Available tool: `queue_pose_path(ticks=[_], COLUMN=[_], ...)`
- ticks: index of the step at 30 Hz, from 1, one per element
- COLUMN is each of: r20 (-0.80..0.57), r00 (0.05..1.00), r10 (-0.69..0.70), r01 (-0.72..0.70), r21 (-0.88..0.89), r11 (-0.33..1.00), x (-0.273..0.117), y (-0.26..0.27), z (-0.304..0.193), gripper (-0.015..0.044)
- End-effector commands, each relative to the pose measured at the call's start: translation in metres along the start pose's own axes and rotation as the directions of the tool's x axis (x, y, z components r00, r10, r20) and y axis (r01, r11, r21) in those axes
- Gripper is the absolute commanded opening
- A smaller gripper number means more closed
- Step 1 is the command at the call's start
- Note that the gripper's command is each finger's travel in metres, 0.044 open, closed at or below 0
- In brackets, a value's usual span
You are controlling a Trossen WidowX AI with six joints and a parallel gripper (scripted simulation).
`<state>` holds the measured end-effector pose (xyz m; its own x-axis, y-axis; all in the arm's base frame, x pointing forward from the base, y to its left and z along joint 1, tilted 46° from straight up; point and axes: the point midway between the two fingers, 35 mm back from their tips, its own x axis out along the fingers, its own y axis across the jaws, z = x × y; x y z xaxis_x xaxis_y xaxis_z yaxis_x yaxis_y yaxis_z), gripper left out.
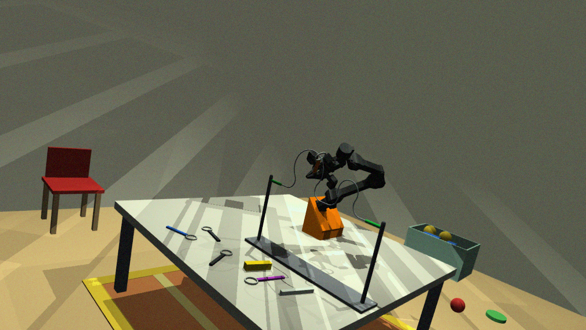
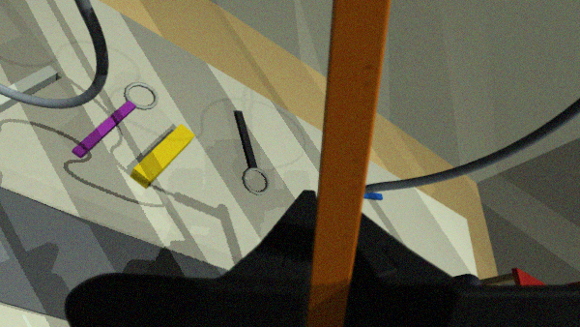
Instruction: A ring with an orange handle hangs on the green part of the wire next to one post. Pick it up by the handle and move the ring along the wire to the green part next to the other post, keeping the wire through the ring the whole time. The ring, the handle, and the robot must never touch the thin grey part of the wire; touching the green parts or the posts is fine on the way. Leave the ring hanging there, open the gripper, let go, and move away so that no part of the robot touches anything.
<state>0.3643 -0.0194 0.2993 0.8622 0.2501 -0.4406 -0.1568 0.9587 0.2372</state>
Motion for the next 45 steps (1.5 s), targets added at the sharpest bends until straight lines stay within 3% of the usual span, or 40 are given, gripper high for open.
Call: queue_pose_path(ticks=[1,45], r20=[0.004,0.136], r00=[1.0,0.957], r10=[0.027,0.257], r01=[-0.027,-0.29], r21=[0.05,0.487], r11=[0.998,0.824], x=[0.001,0.0], y=[0.001,0.019], z=[-0.001,0.004], gripper=[-0.015,-0.015])
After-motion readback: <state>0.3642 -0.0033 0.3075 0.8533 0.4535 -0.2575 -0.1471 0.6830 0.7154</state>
